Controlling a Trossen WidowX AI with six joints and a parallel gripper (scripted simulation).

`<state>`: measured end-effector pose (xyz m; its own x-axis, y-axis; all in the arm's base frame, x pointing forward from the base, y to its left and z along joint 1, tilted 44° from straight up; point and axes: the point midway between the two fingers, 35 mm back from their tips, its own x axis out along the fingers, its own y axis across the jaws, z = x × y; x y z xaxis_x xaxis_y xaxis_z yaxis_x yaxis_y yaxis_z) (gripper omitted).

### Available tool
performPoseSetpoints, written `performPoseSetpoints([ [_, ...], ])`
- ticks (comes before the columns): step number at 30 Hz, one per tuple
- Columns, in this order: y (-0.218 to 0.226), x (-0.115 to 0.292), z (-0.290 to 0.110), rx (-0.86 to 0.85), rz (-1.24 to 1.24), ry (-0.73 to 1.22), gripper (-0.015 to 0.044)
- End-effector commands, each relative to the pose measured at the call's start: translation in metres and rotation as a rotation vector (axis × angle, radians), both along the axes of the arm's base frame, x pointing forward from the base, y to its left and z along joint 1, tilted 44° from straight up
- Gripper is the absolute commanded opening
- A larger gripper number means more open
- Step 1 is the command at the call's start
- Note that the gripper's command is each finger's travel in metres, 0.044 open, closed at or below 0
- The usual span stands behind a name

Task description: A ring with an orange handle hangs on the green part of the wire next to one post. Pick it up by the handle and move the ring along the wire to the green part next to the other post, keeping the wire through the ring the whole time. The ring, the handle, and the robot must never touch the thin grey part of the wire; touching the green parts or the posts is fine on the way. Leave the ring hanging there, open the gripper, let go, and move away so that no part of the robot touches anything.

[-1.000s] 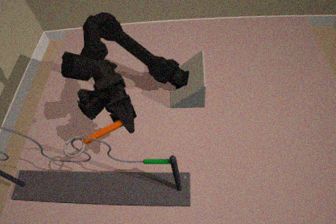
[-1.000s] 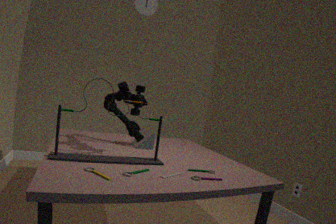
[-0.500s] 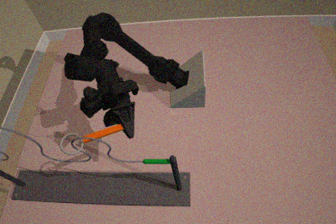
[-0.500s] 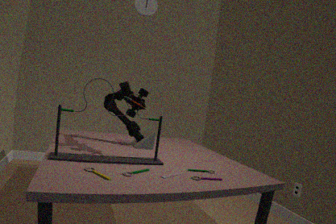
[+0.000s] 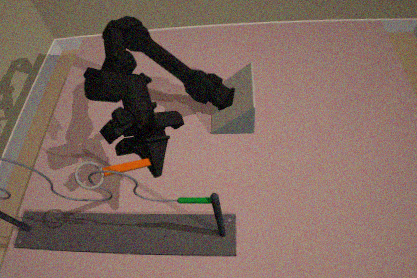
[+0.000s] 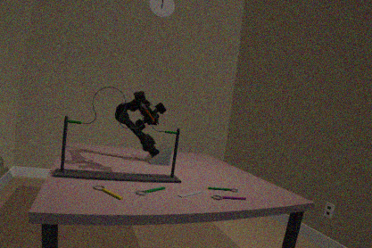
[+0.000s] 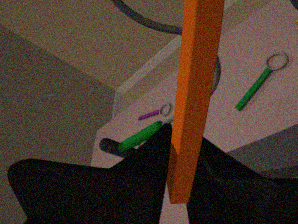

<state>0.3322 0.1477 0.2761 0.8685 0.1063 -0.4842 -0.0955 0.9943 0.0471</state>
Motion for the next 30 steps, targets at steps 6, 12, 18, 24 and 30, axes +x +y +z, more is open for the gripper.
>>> performPoseSetpoints([
  [6, -0.015, 0.003, -0.001, -0.217, -0.002, -0.043, -0.015],
  [12, -0.025, 0.005, 0.001, -0.358, -0.004, -0.072, -0.015],
  [18, -0.034, 0.007, 0.004, -0.499, -0.005, -0.102, -0.015],
  [24, -0.043, 0.009, 0.008, -0.639, -0.006, -0.131, -0.015],
  [30, -0.051, 0.01, 0.014, -0.78, -0.007, -0.161, -0.015],
])
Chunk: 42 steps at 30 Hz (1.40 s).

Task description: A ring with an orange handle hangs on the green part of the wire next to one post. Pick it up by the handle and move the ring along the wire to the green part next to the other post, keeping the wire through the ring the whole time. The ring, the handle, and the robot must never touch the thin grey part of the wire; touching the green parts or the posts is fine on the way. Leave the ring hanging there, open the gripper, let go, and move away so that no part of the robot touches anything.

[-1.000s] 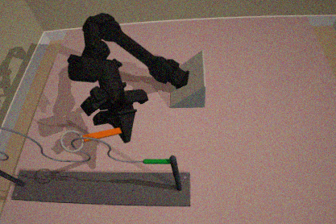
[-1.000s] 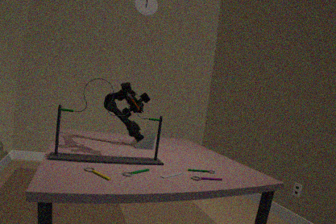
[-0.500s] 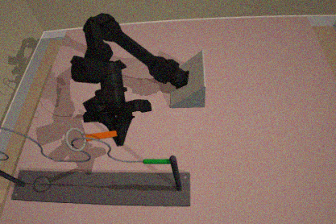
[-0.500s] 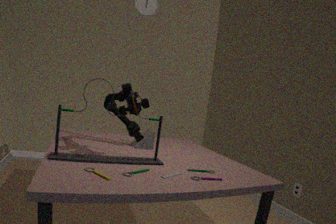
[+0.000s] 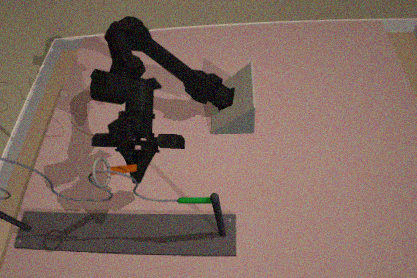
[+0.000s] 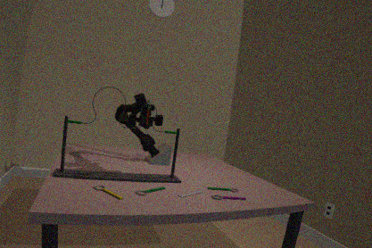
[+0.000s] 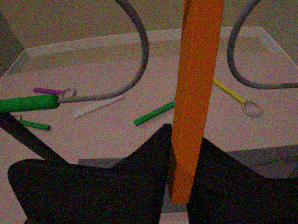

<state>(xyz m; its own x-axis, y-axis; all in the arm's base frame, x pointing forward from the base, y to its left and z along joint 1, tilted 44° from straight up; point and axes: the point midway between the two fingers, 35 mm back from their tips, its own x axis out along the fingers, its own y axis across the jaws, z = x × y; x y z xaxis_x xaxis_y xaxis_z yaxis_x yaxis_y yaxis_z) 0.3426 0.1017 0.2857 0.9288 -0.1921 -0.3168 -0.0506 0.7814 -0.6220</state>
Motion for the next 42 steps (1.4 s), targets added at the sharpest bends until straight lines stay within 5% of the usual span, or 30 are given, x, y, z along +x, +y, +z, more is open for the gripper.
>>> performPoseSetpoints([
  [1, -0.006, 0.0, 0.005, -0.095, -0.004, -0.023, -0.015],
  [42, -0.031, 0.005, 0.066, -1.053, -0.006, -0.225, -0.015],
])
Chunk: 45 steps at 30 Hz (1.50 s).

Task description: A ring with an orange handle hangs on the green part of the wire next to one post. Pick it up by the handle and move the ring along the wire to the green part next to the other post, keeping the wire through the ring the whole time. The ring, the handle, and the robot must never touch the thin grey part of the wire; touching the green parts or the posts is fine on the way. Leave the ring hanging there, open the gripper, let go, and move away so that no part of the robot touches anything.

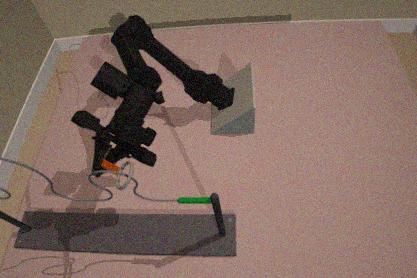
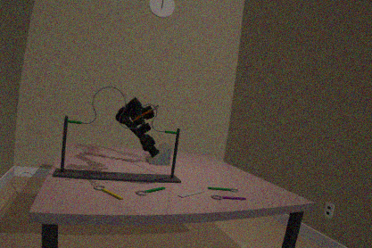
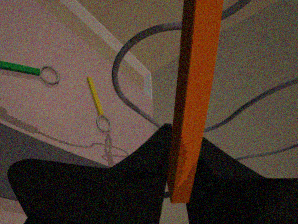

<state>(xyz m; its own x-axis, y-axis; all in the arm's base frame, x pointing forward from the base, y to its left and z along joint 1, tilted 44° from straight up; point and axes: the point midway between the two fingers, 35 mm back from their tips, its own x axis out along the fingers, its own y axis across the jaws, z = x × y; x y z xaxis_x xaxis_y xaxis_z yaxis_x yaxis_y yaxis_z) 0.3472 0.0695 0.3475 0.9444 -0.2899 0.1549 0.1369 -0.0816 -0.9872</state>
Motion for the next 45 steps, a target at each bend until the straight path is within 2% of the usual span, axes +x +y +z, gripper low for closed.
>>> performPoseSetpoints([
  [1, 0.001, 0.0, 0.006, -0.097, 0.004, -0.019, -0.015],
  [31, 0.023, -0.005, 0.049, -0.79, -0.001, -0.162, -0.015],
  [45, 0.035, -0.008, 0.059, -1.054, -0.005, -0.217, -0.015],
])
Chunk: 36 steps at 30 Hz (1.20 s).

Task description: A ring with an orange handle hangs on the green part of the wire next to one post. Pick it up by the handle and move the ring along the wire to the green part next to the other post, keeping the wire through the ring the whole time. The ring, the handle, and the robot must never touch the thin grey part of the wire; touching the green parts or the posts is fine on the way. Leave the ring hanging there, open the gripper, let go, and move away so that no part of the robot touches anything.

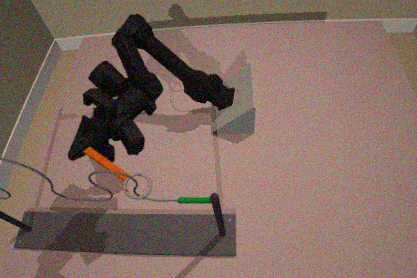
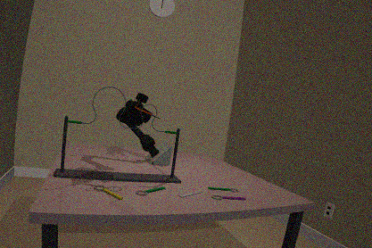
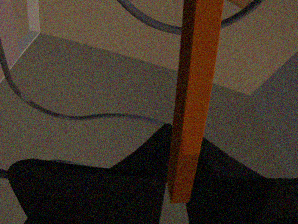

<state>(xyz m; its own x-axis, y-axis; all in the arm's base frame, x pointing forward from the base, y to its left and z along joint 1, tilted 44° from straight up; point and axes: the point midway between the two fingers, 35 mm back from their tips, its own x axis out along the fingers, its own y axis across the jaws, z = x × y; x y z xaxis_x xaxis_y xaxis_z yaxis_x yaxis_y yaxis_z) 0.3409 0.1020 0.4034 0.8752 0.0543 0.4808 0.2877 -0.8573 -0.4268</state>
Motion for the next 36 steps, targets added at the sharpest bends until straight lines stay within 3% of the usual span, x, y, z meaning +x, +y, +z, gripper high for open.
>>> performPoseSetpoints([
  [1, 0.003, -0.002, 0.003, -0.065, 0.003, -0.021, -0.015],
  [16, -0.012, 0.001, 0.0, -0.062, 0.002, -0.023, -0.015],
  [36, -0.061, 0.011, -0.036, 0.315, 0.003, 0.051, -0.015],
])
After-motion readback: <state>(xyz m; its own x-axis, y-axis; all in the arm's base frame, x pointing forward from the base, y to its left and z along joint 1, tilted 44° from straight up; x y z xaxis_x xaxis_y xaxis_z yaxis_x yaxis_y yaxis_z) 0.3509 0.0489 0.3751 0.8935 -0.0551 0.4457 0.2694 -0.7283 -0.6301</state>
